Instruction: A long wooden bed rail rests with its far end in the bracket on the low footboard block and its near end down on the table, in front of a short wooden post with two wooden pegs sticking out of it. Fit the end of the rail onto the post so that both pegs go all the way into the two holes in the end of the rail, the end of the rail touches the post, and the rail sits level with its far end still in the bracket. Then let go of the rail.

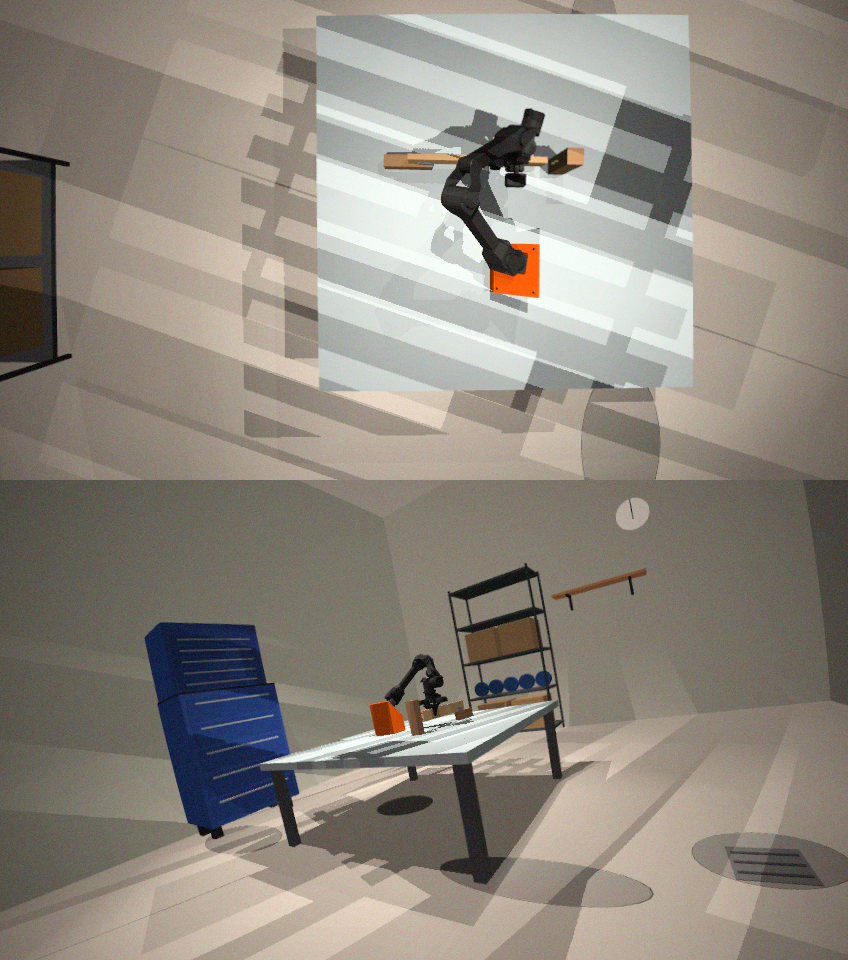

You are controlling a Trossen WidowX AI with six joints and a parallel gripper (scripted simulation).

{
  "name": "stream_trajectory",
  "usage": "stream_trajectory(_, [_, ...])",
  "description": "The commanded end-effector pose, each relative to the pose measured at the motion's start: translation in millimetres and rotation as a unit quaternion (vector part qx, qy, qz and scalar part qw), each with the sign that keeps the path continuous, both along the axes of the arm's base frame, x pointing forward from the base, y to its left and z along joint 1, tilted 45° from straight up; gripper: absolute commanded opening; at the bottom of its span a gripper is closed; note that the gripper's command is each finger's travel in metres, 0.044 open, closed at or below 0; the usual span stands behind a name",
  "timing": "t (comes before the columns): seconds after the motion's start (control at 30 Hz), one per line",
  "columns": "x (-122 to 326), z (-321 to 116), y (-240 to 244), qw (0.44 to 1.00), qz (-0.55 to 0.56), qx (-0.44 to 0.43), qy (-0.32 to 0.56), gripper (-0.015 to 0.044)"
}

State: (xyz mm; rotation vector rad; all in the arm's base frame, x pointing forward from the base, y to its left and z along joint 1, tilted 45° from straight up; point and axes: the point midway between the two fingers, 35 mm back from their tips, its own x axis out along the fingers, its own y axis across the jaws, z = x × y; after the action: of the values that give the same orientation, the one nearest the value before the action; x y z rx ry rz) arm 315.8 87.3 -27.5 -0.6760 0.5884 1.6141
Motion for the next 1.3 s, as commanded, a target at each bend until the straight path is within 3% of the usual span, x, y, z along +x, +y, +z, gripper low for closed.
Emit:
stream_trajectory(0.0, [2.2, 3.1, 0.2, 1.0, -0.003, 0.001, -0.004, 0.0])
stream_trajectory(1.27, [2.5, -2.0, -5.4, 1.0, -0.003, 0.001, -0.004, 0.0])
